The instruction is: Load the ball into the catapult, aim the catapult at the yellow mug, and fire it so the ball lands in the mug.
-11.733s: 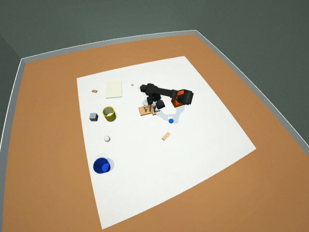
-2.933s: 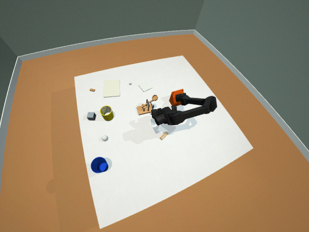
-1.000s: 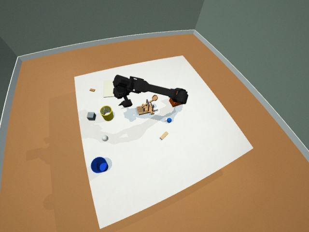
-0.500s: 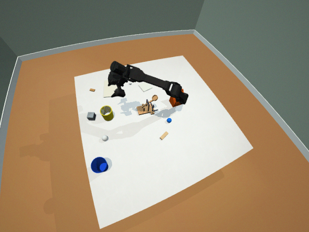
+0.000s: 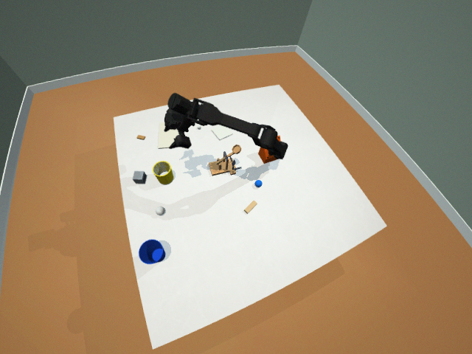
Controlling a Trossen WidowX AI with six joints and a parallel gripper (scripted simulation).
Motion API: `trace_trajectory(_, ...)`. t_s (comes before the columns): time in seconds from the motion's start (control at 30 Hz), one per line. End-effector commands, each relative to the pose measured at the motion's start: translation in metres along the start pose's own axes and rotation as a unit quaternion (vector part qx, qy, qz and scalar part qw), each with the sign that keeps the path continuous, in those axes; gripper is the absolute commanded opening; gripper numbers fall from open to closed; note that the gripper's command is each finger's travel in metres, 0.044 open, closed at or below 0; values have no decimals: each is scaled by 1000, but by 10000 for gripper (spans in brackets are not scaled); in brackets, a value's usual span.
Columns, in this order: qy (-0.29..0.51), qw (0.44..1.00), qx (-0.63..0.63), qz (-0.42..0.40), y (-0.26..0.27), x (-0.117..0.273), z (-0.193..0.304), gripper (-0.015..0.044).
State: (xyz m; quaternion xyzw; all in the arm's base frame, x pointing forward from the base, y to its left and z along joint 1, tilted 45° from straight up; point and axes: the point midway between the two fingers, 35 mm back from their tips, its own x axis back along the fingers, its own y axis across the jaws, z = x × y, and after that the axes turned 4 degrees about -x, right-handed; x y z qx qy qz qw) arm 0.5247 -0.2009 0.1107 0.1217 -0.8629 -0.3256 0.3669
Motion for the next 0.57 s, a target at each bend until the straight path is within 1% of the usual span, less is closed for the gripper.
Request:
trace_trajectory(0.0,-1,1000,-2,-2,0,0,0,440)
trace_trajectory(0.53,0,1000,0,0,0,0,0,440)
